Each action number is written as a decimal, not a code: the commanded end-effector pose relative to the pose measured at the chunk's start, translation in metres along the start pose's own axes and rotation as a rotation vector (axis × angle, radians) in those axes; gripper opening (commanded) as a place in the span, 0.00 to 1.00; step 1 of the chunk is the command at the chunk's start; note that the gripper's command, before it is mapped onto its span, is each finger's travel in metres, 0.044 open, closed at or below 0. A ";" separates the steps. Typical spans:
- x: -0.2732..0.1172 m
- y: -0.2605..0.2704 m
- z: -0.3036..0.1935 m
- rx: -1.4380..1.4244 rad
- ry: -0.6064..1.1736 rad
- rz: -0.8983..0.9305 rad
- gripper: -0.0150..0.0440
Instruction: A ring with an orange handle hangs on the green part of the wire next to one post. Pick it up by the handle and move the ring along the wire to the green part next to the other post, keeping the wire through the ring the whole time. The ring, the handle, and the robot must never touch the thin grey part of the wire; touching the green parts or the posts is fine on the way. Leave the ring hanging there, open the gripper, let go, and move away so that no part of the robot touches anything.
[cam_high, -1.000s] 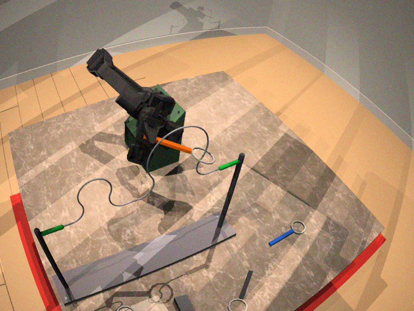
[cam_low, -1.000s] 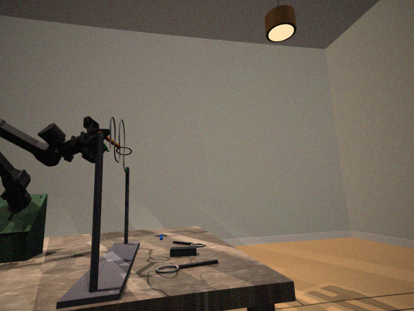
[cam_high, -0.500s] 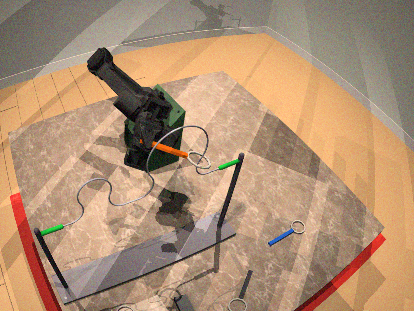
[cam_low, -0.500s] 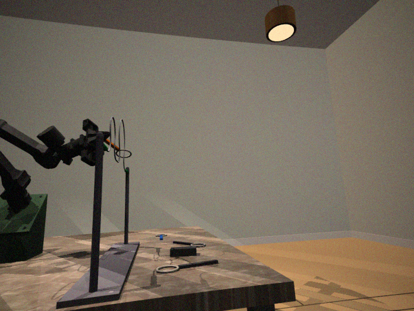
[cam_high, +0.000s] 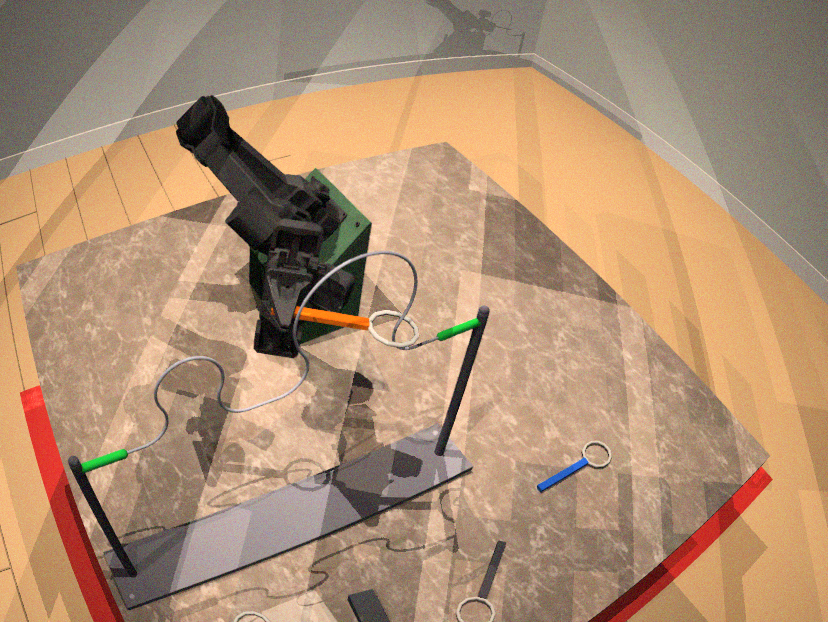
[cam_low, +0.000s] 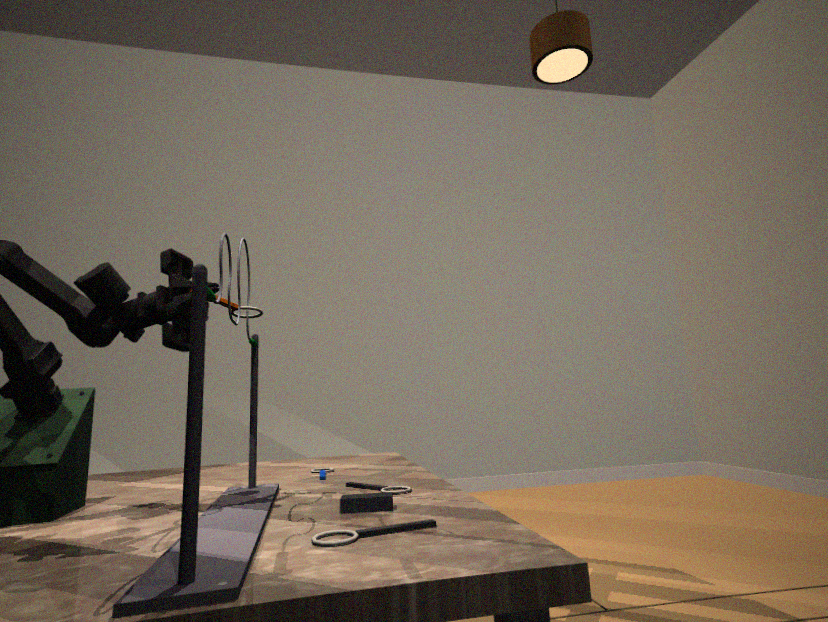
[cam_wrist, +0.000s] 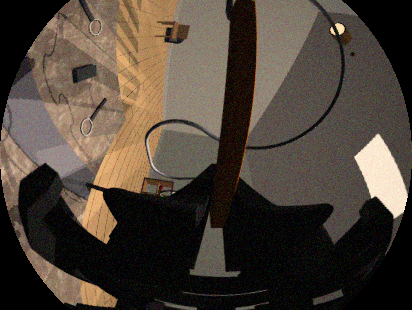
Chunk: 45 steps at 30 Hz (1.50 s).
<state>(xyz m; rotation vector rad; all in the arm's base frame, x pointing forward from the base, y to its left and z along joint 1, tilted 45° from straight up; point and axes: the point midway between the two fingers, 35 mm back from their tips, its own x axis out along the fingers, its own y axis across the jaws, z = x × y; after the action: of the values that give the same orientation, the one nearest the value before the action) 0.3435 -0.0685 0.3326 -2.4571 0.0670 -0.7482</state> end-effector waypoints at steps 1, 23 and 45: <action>-0.002 0.016 0.003 0.077 0.005 0.047 0.00; -0.016 0.096 0.030 0.564 -0.014 0.282 0.00; -0.057 0.146 0.090 1.043 0.057 0.524 0.00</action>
<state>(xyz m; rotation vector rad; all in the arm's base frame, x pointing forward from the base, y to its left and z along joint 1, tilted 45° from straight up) 0.3584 -0.1370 0.1804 -1.4109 0.2419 -0.4563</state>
